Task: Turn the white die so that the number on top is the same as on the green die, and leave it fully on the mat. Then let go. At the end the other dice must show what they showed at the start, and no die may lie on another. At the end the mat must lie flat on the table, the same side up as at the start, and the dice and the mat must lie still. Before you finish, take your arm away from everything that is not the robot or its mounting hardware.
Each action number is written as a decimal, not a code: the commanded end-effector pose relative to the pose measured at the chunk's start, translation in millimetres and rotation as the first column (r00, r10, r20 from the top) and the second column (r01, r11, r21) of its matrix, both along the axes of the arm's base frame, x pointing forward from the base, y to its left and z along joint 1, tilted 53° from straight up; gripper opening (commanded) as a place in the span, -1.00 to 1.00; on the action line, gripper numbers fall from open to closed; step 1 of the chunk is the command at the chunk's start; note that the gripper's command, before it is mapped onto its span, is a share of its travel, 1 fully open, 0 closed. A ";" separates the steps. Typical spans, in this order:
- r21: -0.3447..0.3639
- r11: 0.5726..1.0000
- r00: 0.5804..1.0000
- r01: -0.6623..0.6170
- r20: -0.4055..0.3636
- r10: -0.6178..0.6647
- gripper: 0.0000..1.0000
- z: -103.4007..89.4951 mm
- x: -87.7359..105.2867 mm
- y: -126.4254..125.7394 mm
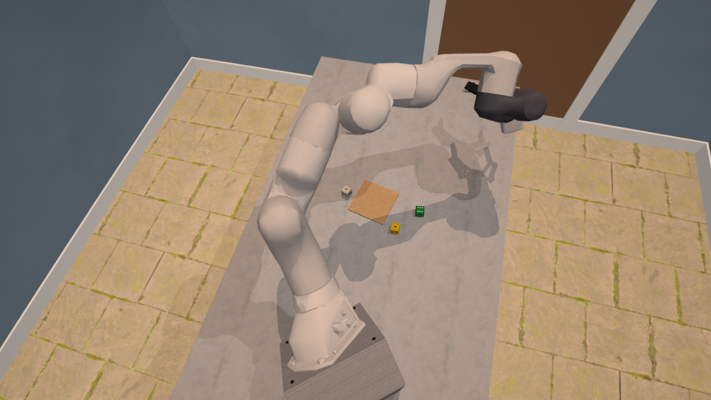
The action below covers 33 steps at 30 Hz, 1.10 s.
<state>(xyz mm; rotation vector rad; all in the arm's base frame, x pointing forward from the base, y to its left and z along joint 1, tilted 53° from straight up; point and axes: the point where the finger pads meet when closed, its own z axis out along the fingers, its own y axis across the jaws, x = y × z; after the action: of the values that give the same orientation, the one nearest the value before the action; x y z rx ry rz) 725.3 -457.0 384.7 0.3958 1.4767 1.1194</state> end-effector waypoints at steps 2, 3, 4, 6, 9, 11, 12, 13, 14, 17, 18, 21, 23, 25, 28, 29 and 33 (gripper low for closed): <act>0.000 1.000 1.000 0.000 0.000 0.000 1.00 0.1 -0.1 -0.1; 0.000 1.000 1.000 0.000 0.000 0.000 1.00 0.1 -0.1 -0.1; 0.000 1.000 1.000 0.000 0.000 0.000 1.00 0.1 -0.1 -0.1; 0.000 1.000 1.000 0.000 0.000 0.000 1.00 0.1 -0.1 -0.1; 0.000 1.000 1.000 0.000 0.000 0.000 1.00 0.1 -0.1 -0.1; 0.000 1.000 1.000 0.000 0.000 0.000 1.00 0.1 -0.1 -0.1; 0.000 1.000 1.000 0.000 0.000 0.000 1.00 0.1 -0.1 -0.1; 0.000 1.000 1.000 0.000 0.000 0.000 1.00 0.1 -0.1 -0.1; 0.000 1.000 1.000 0.000 0.000 0.000 1.00 0.1 -0.1 -0.1; 0.000 1.000 1.000 0.000 0.000 0.000 1.00 0.1 -0.1 -0.1; 0.000 1.000 1.000 0.000 0.000 0.000 1.00 0.1 -0.1 -0.1; -0.022 1.000 1.000 0.000 -0.007 0.000 1.00 -3.0 -2.0 2.9; -0.066 0.998 1.000 -0.001 -0.020 0.000 1.00 -9.5 -6.5 9.2; -0.141 0.990 0.999 -0.007 -0.042 0.001 1.00 -20.3 -15.2 19.7; -0.237 0.971 0.998 -0.022 -0.070 0.005 1.00 -34.8 -29.1 33.6; -0.242 0.970 0.997 -0.023 -0.071 0.006 1.00 -35.6 -29.9 34.4; -0.301 0.953 0.996 -0.036 -0.088 0.010 1.00 -44.6 -40.0 43.2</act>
<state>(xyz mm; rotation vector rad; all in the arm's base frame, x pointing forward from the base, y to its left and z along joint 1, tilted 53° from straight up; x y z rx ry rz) 690.8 -416.8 351.5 0.3148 1.6663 0.9858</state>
